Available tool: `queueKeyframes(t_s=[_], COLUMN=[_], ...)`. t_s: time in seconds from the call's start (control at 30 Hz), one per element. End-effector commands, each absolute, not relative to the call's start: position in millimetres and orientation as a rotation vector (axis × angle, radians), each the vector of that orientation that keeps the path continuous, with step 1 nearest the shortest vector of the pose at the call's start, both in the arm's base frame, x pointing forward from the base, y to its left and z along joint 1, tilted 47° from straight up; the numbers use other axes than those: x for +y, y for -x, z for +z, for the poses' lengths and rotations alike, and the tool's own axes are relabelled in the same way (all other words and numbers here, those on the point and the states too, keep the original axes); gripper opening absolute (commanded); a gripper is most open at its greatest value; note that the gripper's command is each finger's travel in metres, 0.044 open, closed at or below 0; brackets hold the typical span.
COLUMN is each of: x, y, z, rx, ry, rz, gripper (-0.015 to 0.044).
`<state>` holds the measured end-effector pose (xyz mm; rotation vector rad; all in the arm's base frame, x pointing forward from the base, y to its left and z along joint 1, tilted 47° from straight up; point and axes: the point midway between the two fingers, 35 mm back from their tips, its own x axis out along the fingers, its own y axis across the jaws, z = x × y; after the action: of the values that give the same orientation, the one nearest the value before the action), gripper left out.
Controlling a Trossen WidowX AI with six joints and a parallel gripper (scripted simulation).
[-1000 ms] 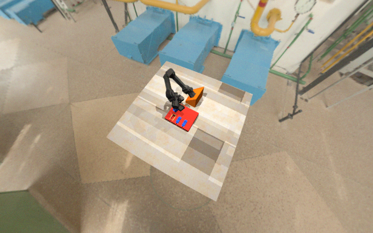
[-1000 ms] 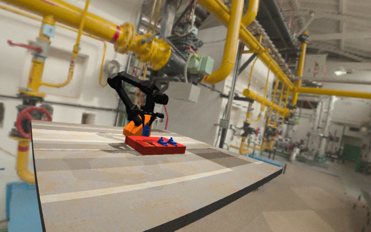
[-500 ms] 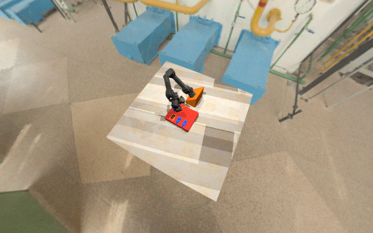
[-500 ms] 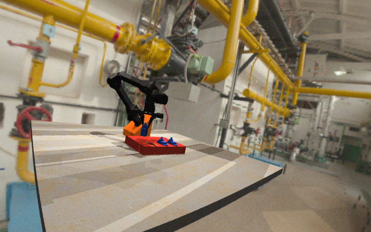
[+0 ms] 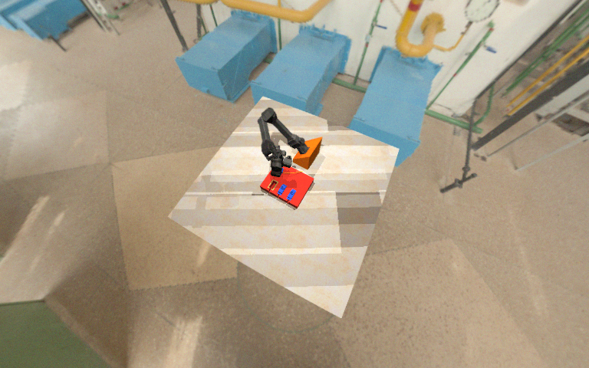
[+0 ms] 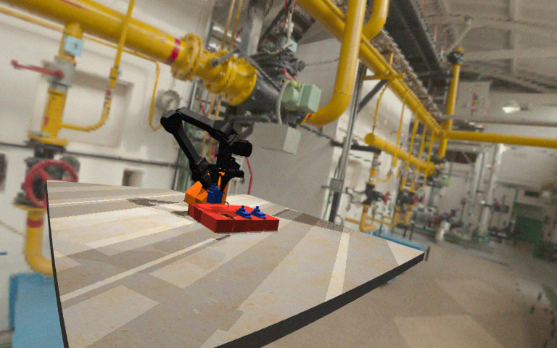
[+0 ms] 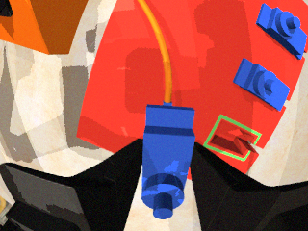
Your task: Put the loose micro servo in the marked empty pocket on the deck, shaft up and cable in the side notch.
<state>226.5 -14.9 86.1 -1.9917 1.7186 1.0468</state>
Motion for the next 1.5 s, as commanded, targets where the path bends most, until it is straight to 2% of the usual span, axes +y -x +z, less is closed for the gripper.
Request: queueKeyframes(t_s=[0.0,0.7,1.47], x=[-15.7,-15.7,-15.7], y=[-226.6,-226.6,-226.6], z=[87.1,87.1,87.1], rx=[1.743,1.738,1.546], ry=[1.910,1.414,0.817], rz=[0.892,0.190,-0.461], gripper=[0.0000,0.0000,0.0000])
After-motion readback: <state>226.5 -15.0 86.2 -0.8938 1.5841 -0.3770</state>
